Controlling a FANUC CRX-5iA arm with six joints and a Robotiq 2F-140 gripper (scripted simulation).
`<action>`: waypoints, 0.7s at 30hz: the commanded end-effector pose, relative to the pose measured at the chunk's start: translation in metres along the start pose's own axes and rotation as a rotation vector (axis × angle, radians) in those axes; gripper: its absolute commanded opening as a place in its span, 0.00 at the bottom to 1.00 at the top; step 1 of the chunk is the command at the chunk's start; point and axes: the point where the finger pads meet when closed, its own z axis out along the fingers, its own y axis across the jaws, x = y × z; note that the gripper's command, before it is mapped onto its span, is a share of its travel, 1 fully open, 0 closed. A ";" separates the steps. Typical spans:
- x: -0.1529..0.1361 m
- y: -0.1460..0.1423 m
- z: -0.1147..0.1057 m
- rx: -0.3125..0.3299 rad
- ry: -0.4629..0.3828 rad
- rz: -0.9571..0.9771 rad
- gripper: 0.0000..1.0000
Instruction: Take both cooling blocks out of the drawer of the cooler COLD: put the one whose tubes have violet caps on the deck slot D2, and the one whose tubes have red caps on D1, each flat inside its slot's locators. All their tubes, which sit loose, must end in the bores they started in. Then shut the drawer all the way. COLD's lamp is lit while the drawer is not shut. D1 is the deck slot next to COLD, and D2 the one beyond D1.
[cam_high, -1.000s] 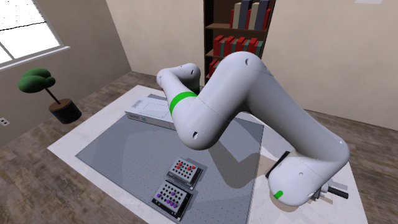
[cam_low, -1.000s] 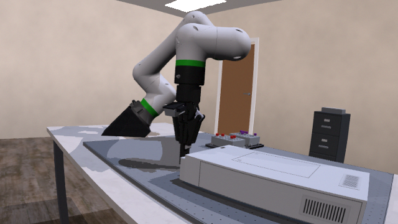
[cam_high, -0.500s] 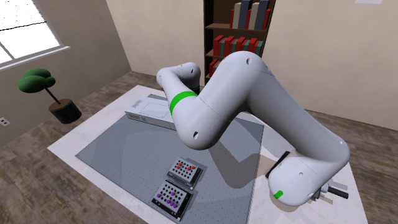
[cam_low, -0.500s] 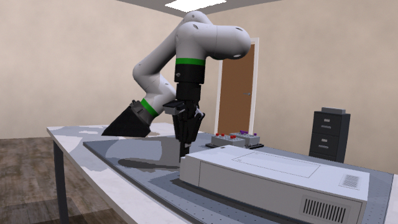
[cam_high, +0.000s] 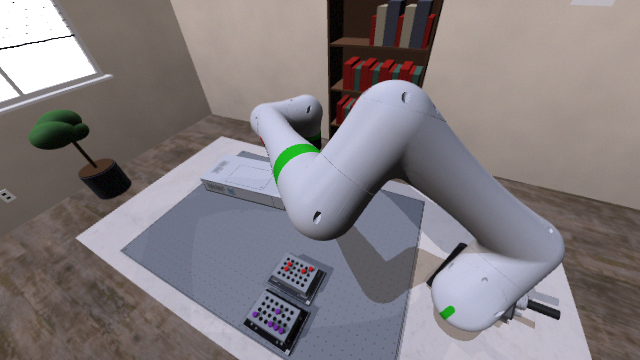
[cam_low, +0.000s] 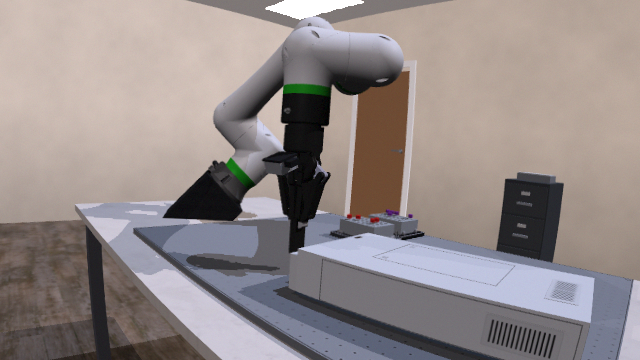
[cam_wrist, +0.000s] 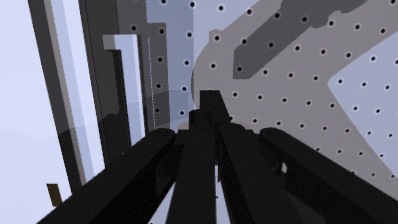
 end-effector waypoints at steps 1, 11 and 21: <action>0.000 0.000 -0.004 0.001 0.002 0.000 0.10; 0.000 0.000 -0.015 0.001 0.002 0.000 0.10; 0.000 0.000 -0.028 0.001 0.002 0.000 0.10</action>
